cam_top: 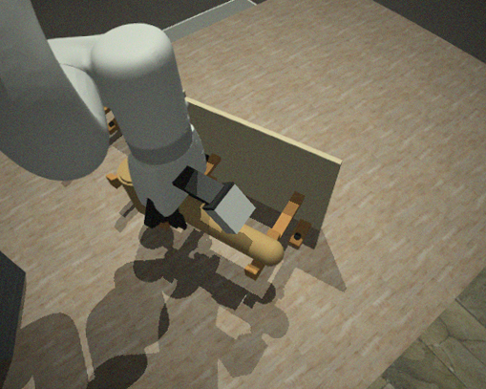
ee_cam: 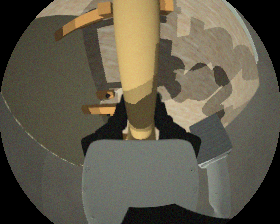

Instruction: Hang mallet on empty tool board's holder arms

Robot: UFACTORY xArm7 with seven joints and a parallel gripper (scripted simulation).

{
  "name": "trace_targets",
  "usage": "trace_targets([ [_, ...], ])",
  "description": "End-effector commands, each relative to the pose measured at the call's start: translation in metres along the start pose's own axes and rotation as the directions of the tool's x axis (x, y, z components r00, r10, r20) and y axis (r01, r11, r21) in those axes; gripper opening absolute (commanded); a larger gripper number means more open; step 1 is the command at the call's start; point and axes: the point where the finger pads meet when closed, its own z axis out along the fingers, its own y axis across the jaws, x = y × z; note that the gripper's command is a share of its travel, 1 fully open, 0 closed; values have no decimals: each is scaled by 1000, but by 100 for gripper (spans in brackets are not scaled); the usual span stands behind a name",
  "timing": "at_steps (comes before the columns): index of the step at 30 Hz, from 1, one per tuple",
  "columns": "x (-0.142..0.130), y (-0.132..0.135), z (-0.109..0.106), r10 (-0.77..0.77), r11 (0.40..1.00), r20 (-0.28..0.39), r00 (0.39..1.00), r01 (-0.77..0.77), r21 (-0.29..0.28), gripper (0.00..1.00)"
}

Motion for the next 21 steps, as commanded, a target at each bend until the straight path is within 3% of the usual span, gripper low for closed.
trace_targets([
  [1,1,-1,4,0,1000,-1,1000,0,3,0],
  [19,1,-1,8,0,1000,-1,1000,0,3,0],
  [20,1,-1,8,0,1000,-1,1000,0,3,100],
  [21,1,-1,8,0,1000,-1,1000,0,3,100],
])
